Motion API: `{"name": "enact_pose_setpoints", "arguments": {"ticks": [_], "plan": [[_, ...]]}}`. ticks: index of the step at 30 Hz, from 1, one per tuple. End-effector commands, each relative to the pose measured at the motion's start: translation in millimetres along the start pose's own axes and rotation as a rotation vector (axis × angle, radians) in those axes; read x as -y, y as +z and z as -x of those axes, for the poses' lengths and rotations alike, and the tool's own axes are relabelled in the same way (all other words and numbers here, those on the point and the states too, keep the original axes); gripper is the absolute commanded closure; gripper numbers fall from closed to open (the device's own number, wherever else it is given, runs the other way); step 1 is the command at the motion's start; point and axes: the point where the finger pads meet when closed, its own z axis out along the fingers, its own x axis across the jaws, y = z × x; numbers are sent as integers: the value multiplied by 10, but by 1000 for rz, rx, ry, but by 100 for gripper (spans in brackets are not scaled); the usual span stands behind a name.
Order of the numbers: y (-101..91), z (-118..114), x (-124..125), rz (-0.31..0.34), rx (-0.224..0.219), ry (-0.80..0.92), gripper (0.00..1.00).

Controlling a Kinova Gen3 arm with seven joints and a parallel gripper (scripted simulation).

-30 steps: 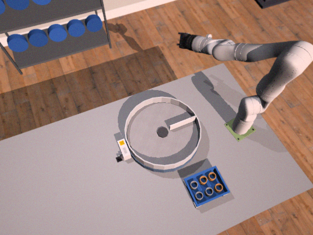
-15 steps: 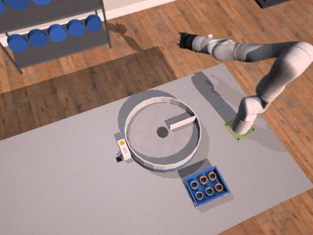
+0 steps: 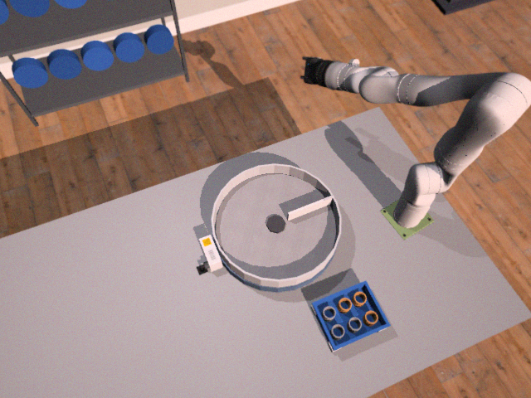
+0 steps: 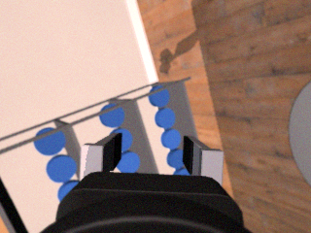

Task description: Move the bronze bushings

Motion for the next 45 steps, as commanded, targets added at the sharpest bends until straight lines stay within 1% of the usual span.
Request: {"name": "enact_pose_setpoints", "arguments": {"ticks": [1,2,3,18,19,29,30,44,45], "plan": [[-8,16,-14,0,2,2,0],[-8,16,-14,0,2,2,0],[-29,-57,-42,-7,-20,3,0],[-27,-59,-38,-7,-19,3,0],[-53,-134,-68,-15,-42,3,0],[-47,-122,-62,-13,-39,6,0],[-79,-230,-116,-18,-68,0,0],[-69,-206,-84,-21,-63,7,0],[-108,-288,-117,-30,-87,4,0]]}}
